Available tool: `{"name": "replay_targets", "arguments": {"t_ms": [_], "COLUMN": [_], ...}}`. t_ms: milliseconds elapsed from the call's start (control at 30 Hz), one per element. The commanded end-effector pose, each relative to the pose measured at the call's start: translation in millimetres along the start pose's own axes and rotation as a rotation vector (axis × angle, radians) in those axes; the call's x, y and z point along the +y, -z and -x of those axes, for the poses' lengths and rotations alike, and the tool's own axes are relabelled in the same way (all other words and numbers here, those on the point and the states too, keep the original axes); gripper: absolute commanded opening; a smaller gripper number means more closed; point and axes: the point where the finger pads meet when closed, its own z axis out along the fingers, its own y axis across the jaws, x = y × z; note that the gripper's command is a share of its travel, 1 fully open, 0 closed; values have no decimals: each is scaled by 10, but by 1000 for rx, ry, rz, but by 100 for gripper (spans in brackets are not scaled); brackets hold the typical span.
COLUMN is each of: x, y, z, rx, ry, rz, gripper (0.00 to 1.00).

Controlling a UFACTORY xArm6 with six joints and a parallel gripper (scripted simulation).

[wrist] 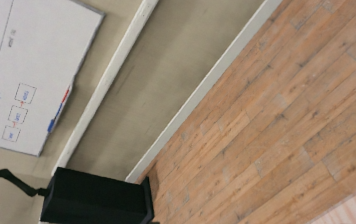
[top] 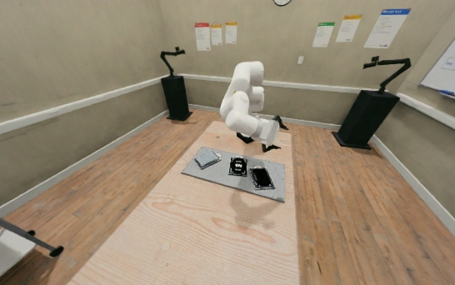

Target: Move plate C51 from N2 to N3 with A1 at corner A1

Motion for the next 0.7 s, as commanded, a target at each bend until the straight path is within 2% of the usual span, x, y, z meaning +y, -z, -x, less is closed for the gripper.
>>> {"name": "replay_targets", "arguments": {"t_ms": [0,533,667], "x": [-14,-14,142], "y": [11,11,-85], "z": [-9,-9,70], "rx": [2,2,-32], "ry": [4,4,-96], "rz": [3,3,84], "gripper": [100,100,100]}}
